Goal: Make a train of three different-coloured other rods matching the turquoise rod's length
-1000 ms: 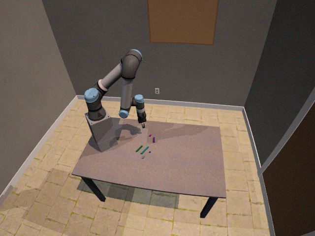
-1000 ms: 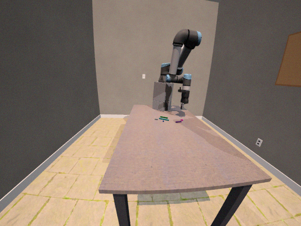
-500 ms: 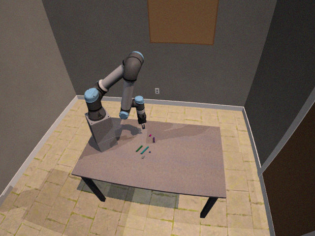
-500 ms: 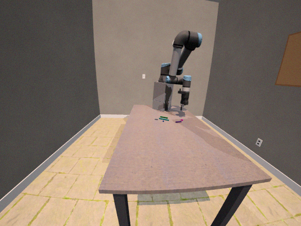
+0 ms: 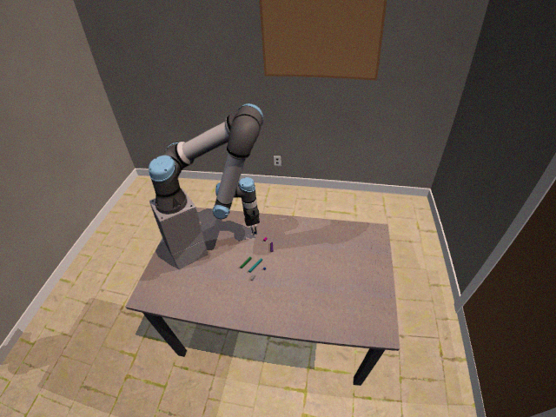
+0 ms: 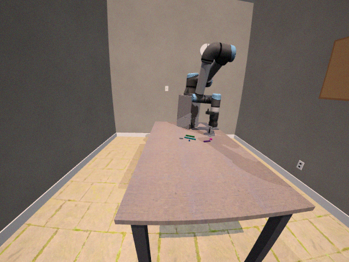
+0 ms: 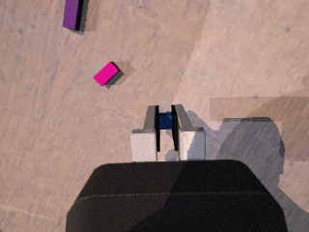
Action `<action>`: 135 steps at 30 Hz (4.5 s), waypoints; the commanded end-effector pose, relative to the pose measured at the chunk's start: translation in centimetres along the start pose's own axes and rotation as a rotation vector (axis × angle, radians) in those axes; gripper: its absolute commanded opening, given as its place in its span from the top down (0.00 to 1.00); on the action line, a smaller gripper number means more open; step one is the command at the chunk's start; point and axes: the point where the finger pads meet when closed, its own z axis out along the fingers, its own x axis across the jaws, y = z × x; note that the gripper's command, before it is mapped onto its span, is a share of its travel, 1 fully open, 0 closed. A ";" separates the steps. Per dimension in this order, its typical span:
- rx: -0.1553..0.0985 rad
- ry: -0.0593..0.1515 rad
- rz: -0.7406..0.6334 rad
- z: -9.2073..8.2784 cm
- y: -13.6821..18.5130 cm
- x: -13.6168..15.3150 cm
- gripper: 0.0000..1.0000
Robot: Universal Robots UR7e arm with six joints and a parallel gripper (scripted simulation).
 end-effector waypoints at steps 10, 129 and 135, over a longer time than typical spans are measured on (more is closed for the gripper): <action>0.000 -0.001 0.000 2.5 0.0 0.0 0.76; 0.000 -0.001 0.000 3.7 0.0 -0.1 0.76; 0.000 -0.001 0.000 3.7 0.0 -0.1 0.76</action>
